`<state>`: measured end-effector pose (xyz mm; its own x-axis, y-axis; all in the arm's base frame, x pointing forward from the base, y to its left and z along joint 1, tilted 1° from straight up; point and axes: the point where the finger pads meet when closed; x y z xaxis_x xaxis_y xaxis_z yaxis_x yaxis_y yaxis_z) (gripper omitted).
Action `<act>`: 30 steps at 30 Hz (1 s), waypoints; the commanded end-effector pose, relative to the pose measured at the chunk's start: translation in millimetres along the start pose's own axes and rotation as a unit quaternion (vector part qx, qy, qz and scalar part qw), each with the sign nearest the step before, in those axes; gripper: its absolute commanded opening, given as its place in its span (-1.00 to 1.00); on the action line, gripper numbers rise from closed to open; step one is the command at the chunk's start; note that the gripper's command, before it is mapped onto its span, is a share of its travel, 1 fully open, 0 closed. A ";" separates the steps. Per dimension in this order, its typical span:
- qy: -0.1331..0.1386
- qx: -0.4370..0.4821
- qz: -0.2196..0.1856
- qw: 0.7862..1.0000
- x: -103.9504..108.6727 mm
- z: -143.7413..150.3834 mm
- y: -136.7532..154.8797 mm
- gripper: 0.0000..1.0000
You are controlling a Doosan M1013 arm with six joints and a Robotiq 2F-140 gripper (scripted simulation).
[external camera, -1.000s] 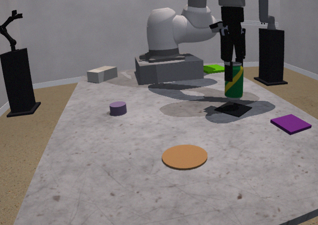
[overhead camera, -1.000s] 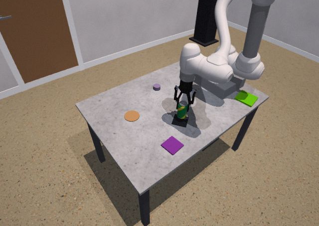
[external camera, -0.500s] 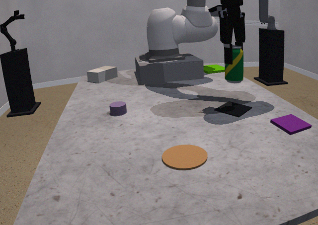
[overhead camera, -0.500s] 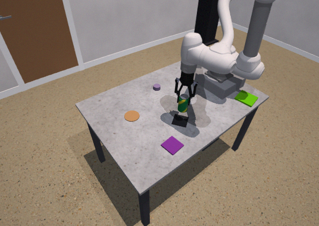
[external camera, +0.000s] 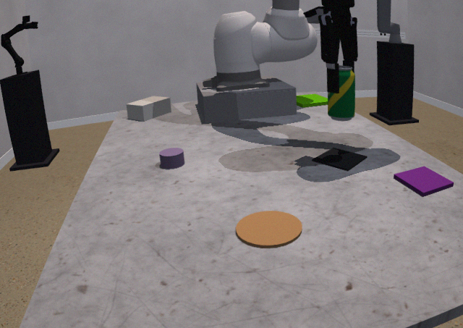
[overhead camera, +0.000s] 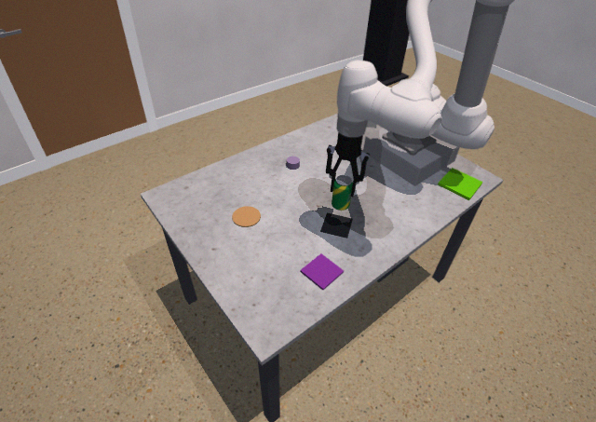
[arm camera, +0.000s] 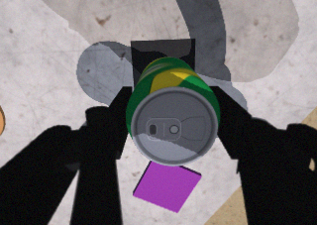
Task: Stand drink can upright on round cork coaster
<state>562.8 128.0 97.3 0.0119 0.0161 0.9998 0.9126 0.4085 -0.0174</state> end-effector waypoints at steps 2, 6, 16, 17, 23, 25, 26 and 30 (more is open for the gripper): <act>0.001 0.001 -0.001 1.000 3.6 -6.4 6.9 -0.80; 0.001 0.001 -0.001 1.000 4.3 -12.3 11.2 -0.80; 0.001 0.001 -0.001 1.000 6.2 -31.7 24.7 -0.80; 0.001 0.001 -0.001 1.000 6.5 -34.8 26.8 -0.80; 0.001 0.001 -0.001 1.000 8.2 -57.0 40.7 -0.80; 0.001 0.001 -0.001 1.000 8.8 -65.7 45.7 -0.80; 0.001 0.001 -0.001 1.000 9.1 -70.2 48.3 -0.80; 0.001 0.001 -0.001 1.000 9.6 -79.7 53.5 -0.80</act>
<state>632.6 84.0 102.3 0.0139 0.0154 0.9998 0.9128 0.4080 -0.0190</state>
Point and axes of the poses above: the point where the finger pads meet when closed, its own x axis back along the fingers, its own z axis across the jaws, y = z × x, and after that the axes turned 8 degrees about -x, right-handed
